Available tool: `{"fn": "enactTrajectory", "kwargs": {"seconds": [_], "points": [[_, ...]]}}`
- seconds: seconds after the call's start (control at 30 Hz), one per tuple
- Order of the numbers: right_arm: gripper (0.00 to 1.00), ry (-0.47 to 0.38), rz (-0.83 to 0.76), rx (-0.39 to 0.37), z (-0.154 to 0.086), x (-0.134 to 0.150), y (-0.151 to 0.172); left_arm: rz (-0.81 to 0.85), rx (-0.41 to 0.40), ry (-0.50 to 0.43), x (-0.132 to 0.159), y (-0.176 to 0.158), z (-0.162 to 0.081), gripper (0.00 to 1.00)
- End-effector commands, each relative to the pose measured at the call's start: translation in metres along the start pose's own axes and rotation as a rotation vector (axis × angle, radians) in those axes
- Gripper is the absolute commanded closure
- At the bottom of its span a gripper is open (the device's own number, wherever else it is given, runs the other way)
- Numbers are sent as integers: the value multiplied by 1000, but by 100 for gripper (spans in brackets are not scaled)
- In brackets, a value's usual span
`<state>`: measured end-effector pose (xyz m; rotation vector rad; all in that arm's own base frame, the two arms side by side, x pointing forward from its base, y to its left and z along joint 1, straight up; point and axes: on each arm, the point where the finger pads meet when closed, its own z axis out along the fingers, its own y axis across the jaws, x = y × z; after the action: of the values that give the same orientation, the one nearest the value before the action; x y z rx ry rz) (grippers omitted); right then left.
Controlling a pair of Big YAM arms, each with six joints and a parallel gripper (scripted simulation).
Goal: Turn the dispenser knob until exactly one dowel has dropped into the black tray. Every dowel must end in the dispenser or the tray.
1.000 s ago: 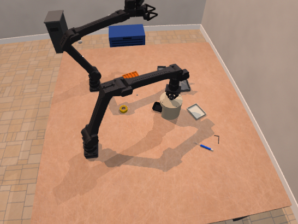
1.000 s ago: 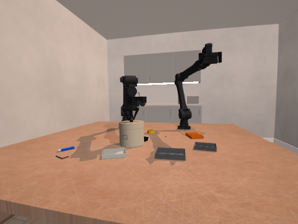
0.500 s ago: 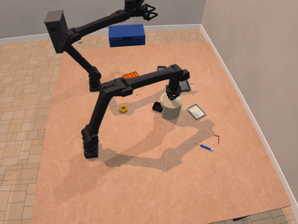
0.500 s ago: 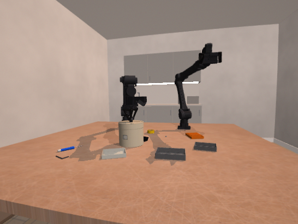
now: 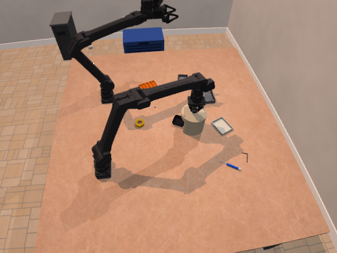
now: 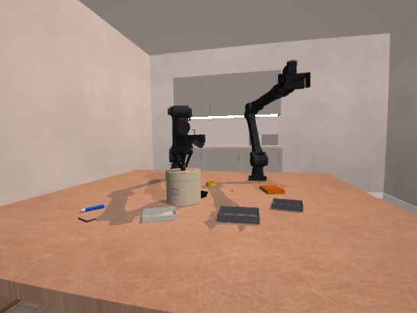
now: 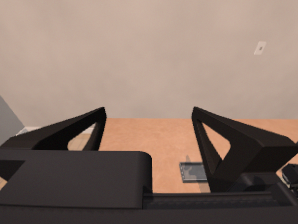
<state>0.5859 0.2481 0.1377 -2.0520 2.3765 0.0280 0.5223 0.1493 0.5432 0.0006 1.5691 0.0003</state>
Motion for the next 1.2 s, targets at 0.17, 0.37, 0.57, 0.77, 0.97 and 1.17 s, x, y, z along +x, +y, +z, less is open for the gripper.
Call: {"fn": "enactTrajectory", "kwargs": {"seconds": [0.17, 0.37, 0.57, 0.77, 0.97, 1.17], "points": [[100, 0, -264, 10, 1, 1, -13, 14, 8, -13, -12, -5, -1, 0], [100, -5, -443, 23, -5, -12, -10, 14, 8, -13, -12, -5, -1, 0], [100, -2, -555, 20, -7, -15, -7, 14, 8, -13, -12, -5, -1, 0], [100, 2, -717, 19, -7, -17, -6, 14, 8, -13, -12, -5, -1, 0], [100, 4, -776, 19, -7, -19, -5, 14, 8, -13, -12, -5, -1, 0], [43, 14, -729, -8, 12, 8, -10, 14, 8, -13, -12, -5, -1, 0]]}}
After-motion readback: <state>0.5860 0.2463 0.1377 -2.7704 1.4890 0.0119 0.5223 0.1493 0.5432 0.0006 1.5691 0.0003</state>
